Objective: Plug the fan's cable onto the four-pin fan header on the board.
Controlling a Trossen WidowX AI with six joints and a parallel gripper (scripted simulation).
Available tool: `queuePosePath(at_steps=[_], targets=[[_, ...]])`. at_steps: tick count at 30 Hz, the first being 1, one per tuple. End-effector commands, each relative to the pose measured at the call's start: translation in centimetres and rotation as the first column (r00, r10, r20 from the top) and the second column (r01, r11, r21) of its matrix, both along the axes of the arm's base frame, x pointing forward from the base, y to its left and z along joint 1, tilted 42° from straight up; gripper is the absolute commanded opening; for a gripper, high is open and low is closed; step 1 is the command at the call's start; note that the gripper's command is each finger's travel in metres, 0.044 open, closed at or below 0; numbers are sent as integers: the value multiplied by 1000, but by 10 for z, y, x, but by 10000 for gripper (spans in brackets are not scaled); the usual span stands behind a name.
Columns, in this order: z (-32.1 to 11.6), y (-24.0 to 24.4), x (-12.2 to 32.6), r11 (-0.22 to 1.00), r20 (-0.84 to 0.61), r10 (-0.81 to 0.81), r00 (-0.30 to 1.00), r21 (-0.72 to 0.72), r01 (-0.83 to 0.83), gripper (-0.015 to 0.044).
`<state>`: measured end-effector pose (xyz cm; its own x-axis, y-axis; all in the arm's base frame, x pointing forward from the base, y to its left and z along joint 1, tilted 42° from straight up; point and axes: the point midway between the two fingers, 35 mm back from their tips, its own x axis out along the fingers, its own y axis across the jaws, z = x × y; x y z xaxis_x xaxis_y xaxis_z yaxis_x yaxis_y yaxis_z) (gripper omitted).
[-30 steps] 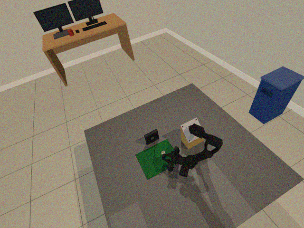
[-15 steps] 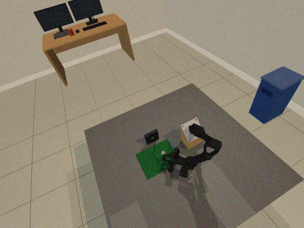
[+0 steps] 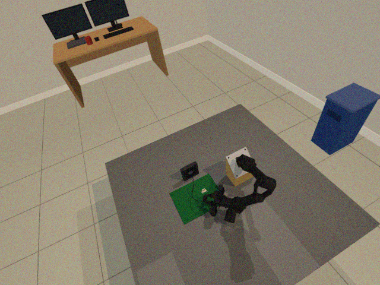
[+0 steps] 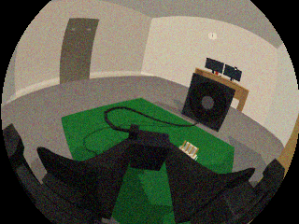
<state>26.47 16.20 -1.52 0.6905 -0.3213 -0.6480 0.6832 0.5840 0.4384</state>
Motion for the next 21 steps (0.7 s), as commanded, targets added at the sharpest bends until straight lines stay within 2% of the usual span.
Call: queuePosePath(at_steps=[1, 21], targets=[[-3, 3, 0, 1000, 4, -2, 1000, 0, 2, 0], [-15, 14, -2, 1000, 4, -2, 1000, 0, 2, 0]])
